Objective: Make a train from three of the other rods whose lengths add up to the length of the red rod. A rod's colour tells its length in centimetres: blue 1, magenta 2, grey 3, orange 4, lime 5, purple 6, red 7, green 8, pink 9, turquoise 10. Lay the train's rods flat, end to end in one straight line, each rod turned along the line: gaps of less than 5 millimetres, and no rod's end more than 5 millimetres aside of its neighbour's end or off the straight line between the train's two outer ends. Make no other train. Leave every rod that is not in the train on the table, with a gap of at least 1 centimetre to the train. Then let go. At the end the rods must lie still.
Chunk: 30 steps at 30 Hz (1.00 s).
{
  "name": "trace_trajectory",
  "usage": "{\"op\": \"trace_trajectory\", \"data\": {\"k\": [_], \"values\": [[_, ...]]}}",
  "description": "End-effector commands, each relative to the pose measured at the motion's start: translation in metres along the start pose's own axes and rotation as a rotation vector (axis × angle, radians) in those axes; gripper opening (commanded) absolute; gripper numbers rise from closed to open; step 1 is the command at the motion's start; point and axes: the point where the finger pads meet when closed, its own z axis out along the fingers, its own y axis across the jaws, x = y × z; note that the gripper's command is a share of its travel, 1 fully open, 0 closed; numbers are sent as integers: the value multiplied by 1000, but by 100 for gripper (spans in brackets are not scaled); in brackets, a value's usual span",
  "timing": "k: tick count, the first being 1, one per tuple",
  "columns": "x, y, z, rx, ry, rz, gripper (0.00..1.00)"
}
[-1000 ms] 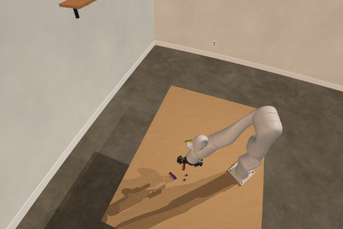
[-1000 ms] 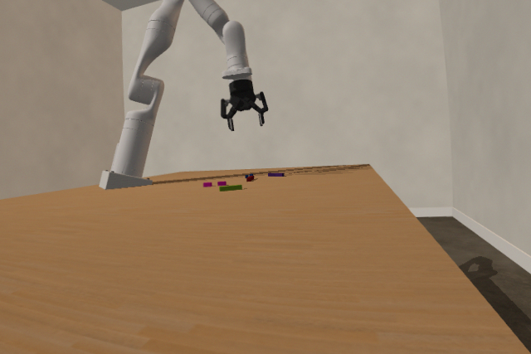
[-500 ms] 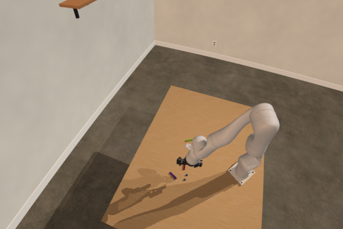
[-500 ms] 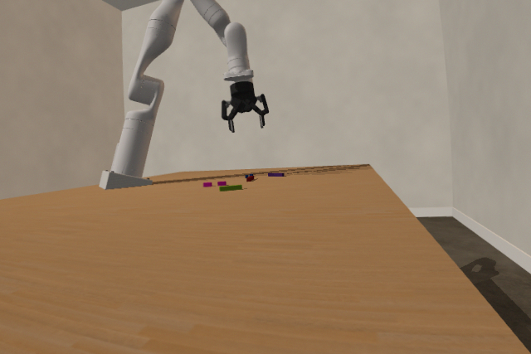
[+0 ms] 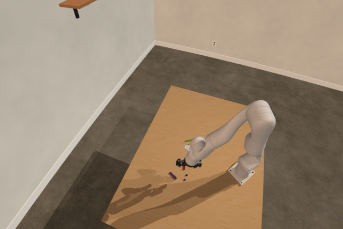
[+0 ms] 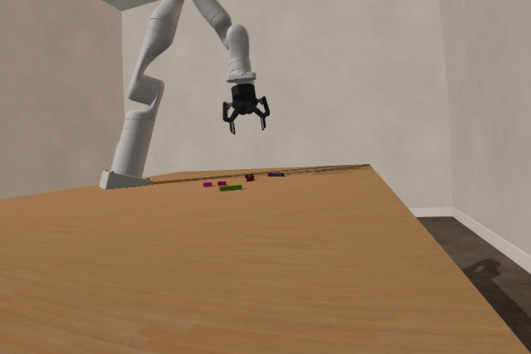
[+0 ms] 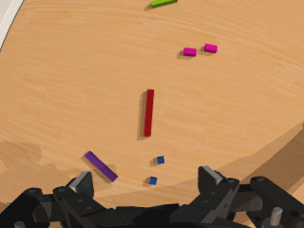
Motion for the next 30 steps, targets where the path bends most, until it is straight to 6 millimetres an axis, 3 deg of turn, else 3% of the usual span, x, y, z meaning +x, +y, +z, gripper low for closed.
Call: {"op": "trace_trajectory", "data": {"k": [1,30], "values": [[-3,0,1,-3,-7,-5,100],[-12,-2,11,-12,-24,-85,100]]}}
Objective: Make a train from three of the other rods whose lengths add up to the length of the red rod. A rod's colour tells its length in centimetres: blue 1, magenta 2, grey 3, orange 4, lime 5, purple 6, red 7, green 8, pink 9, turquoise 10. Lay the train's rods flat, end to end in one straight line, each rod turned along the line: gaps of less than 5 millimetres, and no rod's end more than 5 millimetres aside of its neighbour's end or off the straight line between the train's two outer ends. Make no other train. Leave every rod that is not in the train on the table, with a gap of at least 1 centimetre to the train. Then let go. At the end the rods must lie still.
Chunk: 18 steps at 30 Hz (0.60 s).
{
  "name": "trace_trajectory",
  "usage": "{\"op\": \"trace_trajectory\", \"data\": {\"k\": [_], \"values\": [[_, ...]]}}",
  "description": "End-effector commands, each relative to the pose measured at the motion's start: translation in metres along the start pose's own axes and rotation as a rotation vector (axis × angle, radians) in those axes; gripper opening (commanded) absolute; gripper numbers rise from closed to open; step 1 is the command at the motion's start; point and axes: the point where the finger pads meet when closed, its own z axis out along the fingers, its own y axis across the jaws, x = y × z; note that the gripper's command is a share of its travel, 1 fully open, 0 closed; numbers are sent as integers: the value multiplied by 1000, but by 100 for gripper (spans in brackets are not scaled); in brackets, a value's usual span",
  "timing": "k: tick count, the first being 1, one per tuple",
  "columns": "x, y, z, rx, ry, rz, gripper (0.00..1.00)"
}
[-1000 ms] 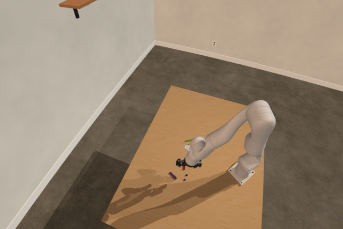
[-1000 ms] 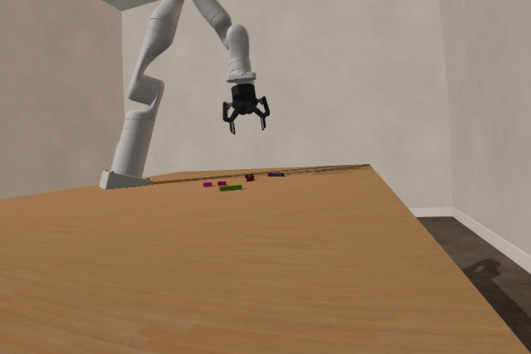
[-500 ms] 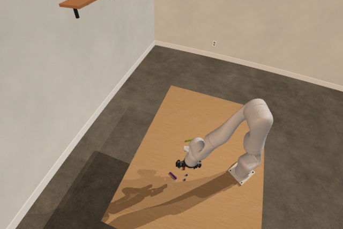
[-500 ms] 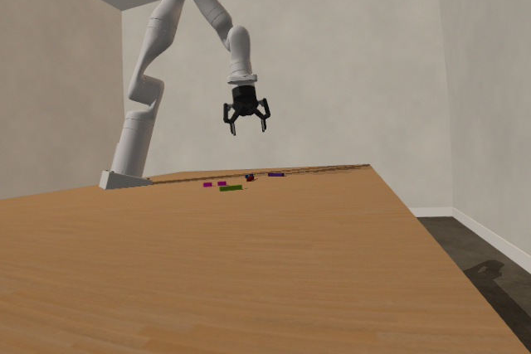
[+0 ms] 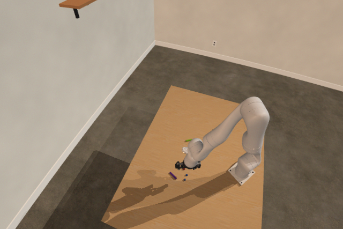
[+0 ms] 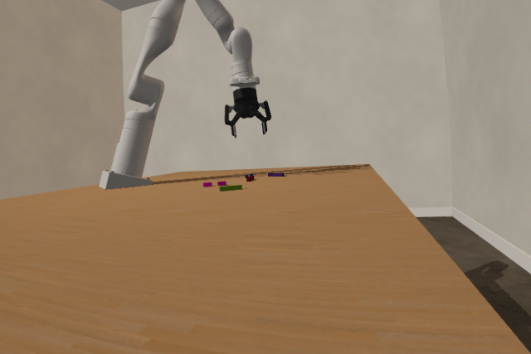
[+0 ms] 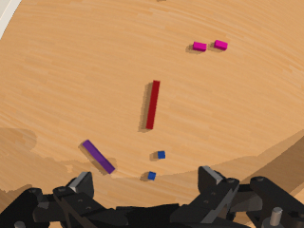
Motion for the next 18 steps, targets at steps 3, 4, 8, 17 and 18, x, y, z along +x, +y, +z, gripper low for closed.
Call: {"op": "trace_trajectory", "data": {"k": [3,4,8,17,18], "values": [[-5,-1,4,-4,-10,-28,100],[-5,-1,4,-4,-10,-28,100],[-5,-1,4,-4,-10,-28,100],[-7,-2,7,-7,-16,-52,100],[-7,-2,7,-7,-16,-52,100]]}}
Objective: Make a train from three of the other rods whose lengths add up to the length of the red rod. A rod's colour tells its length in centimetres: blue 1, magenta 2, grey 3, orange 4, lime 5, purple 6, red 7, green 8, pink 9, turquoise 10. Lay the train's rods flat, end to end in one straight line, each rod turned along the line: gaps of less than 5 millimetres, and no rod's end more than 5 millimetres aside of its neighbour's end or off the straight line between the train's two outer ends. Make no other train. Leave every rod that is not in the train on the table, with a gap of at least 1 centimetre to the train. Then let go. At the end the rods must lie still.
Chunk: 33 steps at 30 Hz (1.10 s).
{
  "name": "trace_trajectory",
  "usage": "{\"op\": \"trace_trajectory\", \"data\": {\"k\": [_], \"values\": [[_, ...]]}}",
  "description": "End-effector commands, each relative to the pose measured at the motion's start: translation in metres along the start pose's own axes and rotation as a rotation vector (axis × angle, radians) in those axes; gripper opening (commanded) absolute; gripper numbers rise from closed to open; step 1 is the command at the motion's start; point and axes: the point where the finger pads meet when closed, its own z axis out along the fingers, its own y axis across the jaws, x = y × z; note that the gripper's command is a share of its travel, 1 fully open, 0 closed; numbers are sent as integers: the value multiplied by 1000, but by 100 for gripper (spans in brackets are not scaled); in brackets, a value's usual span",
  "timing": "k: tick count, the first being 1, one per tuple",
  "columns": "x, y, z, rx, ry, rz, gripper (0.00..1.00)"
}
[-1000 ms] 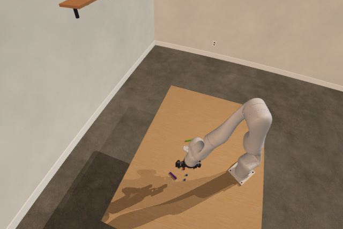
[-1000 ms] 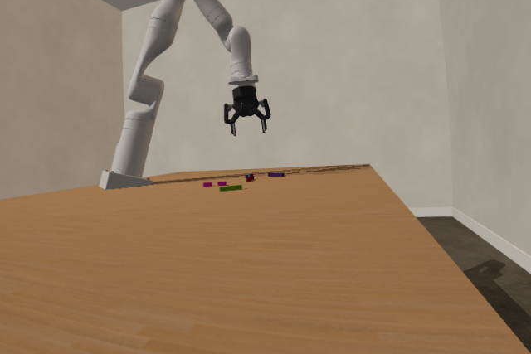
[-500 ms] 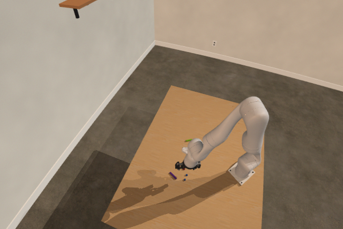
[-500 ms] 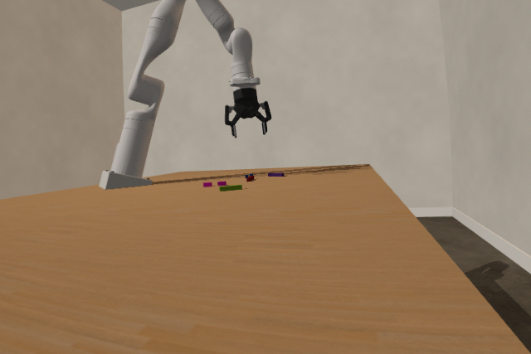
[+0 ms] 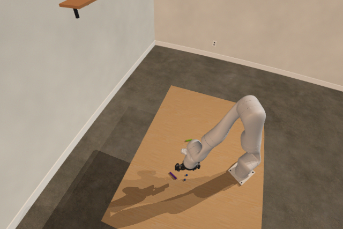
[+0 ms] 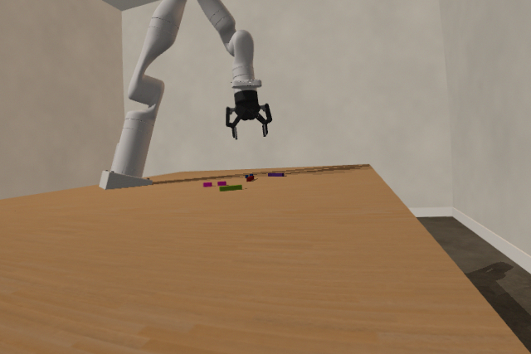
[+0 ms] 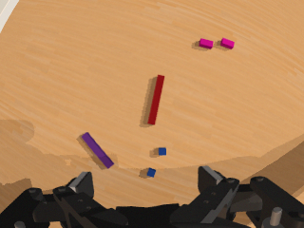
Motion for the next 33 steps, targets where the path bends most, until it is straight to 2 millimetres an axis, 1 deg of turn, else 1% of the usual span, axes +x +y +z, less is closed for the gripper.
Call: {"op": "trace_trajectory", "data": {"k": [1,2,10,11,17,18,33], "values": [[-1,0,0,-1,-3,-2,100],[-4,-1,3,-3,-8,-25,100],[-4,-1,3,-3,-8,-25,100],[-6,-2,6,-6,-14,-48,100],[-6,-2,6,-6,-14,-48,100],[-9,-3,9,-8,-19,-69,100],[-11,-3,12,-10,-24,-89,100]]}}
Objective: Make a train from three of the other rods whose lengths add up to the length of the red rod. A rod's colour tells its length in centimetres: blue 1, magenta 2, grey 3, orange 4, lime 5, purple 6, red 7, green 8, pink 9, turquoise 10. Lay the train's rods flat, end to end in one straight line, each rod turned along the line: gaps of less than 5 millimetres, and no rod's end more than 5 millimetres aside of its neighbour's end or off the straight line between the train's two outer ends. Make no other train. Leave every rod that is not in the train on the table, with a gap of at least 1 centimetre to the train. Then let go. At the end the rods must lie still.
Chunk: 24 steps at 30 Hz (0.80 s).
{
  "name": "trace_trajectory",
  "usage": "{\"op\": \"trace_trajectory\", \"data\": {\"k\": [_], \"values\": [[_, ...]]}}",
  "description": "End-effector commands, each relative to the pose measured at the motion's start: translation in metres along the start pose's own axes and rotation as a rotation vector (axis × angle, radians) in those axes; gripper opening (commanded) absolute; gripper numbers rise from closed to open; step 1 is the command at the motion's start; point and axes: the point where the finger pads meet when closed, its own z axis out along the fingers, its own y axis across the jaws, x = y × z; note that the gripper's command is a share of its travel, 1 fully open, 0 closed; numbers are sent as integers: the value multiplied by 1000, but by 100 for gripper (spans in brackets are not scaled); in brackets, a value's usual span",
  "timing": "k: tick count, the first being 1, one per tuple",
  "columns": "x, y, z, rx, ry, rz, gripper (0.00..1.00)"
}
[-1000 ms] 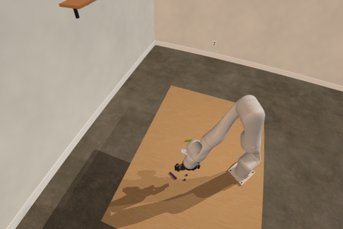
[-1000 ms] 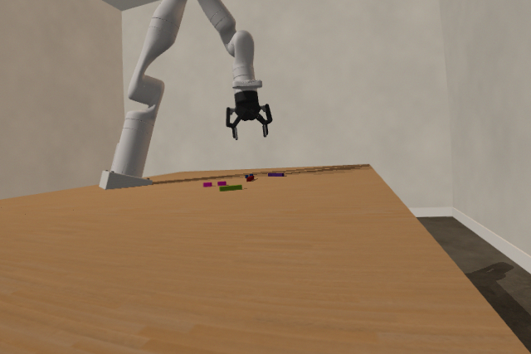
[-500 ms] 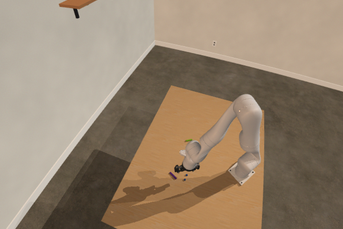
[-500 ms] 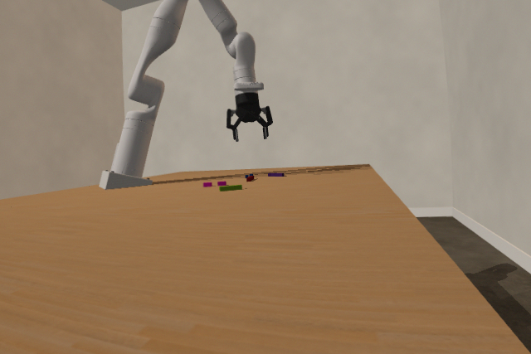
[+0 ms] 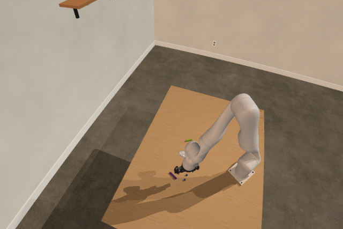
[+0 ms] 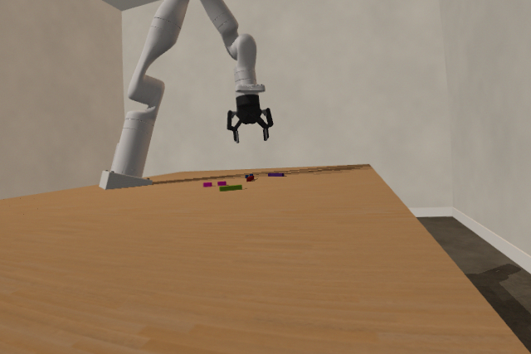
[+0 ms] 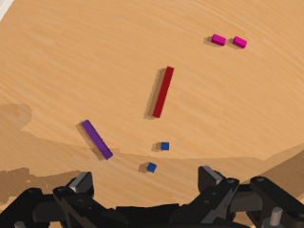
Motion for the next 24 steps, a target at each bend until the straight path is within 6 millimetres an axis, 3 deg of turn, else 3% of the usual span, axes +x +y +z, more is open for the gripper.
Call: {"op": "trace_trajectory", "data": {"k": [1,24], "values": [[-1,0,0,0,-3,-2,100],[-7,-3,8,-6,-17,-59,100]]}}
